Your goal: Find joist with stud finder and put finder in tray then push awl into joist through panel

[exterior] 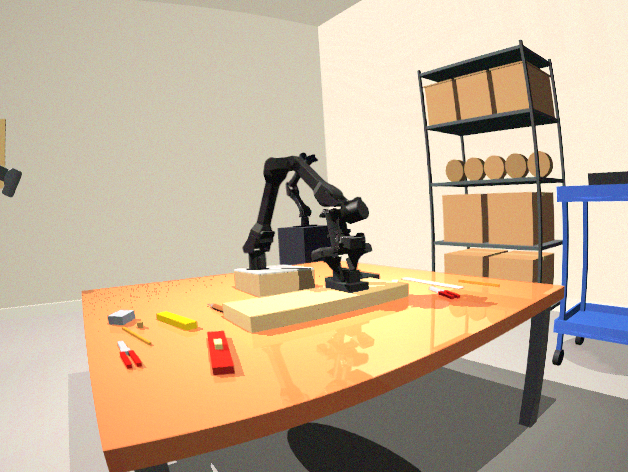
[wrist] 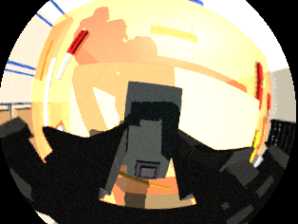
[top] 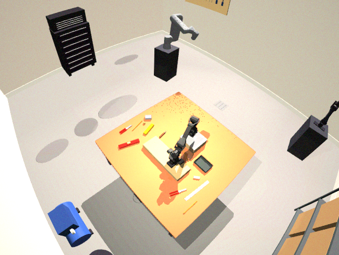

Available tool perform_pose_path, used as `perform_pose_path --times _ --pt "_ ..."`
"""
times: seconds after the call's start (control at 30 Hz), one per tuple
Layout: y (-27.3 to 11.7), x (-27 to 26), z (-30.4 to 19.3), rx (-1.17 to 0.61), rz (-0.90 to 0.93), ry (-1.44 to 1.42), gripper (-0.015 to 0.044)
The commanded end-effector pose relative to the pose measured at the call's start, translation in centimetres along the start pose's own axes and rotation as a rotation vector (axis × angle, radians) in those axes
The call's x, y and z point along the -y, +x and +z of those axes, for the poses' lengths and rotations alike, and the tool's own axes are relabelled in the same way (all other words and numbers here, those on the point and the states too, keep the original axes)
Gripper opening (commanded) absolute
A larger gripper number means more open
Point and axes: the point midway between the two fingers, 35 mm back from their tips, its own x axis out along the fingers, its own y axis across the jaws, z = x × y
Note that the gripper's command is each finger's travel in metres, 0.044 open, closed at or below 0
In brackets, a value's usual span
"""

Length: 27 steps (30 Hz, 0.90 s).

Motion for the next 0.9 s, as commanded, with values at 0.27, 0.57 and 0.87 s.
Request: perform_pose_path --times 0.27,0.57,0.87 --pt "0.0 -2.6 -0.1 -0.001 0.018 -0.007 0.0" --pt "-0.1 -3.9 -0.1 -0.001 0.019 -0.007 0.0" --pt "-0.1 -5.3 -0.1 -0.001 0.02 -0.006 0.0"
